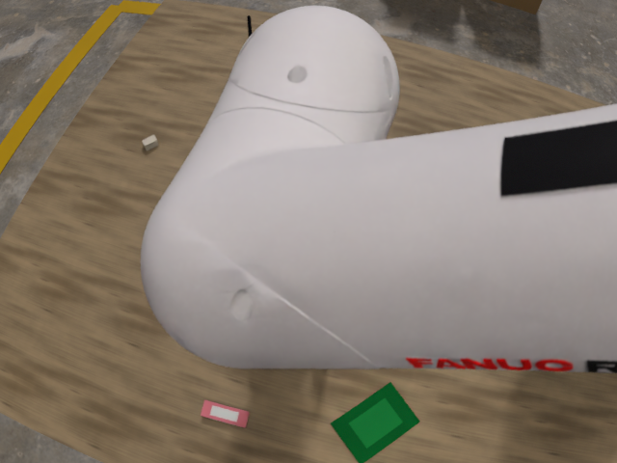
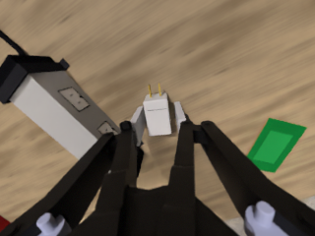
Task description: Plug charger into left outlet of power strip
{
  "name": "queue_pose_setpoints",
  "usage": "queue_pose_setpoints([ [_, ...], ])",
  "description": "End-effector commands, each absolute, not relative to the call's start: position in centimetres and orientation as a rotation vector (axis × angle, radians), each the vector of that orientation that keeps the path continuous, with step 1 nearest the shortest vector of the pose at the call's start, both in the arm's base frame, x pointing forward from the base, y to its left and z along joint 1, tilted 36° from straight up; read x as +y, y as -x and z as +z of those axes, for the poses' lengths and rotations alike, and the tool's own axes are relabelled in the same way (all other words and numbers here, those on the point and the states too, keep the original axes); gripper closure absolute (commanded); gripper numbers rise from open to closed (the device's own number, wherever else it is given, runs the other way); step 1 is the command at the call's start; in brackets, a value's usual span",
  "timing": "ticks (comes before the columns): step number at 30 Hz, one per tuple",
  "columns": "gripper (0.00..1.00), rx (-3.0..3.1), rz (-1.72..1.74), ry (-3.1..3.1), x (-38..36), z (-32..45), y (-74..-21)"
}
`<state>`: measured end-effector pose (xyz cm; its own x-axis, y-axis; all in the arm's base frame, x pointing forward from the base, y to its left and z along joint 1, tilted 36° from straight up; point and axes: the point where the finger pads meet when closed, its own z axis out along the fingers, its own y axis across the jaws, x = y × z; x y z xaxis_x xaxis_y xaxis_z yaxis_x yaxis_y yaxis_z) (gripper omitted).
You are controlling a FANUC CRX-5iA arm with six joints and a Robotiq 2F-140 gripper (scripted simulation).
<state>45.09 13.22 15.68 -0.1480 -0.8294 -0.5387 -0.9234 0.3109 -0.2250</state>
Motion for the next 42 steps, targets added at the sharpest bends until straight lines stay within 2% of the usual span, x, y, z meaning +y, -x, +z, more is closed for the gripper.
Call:
queue_pose_setpoints([
  [1, 0.62, 2.003, 0.210, 1.546, 13.19, 15.75, -45.13],
  [19, 0.62, 2.003, 0.210, 1.546, 13.19, 15.75, -45.13],
  [20, 0.90, 2.003, 0.210, 1.546, 13.19, 15.75, -45.13],
  [42, 0.90, 2.003, 0.210, 1.546, 13.19, 15.75, -45.13],
])
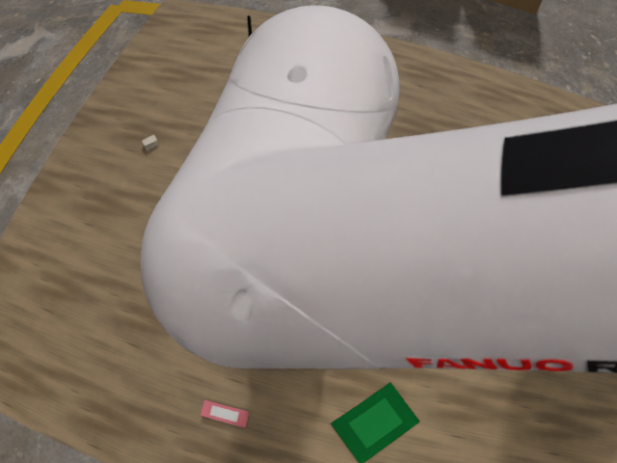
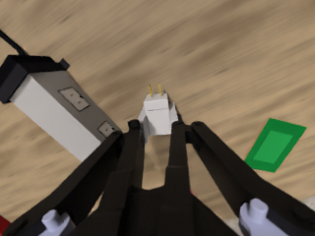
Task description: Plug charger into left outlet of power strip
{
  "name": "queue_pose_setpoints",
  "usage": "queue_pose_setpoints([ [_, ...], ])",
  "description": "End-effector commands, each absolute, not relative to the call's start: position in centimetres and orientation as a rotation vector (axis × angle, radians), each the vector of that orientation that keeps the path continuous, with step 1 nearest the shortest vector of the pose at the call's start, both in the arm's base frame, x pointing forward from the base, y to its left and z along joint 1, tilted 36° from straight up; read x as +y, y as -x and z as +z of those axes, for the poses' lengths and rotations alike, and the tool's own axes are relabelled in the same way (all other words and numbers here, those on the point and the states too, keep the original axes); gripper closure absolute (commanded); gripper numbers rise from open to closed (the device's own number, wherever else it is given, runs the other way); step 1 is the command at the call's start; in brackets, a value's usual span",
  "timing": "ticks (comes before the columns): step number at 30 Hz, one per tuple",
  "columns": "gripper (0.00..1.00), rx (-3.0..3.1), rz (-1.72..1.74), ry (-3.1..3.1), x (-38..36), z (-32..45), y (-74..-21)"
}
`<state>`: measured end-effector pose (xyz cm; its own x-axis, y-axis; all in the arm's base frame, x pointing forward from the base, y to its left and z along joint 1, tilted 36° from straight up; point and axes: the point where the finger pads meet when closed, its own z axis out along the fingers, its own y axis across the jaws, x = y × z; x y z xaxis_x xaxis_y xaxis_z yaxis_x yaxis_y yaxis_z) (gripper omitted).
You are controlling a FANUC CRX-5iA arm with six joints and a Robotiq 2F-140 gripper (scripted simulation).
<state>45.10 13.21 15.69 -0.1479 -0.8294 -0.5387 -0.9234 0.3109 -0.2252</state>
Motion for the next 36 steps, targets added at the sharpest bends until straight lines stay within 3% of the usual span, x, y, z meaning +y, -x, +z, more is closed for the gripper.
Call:
queue_pose_setpoints([
  [1, 0.90, 2.003, 0.210, 1.546, 13.2, 15.7, -45.1],
  [36, 0.90, 2.003, 0.210, 1.546, 12.3, 17.4, -44.4],
])
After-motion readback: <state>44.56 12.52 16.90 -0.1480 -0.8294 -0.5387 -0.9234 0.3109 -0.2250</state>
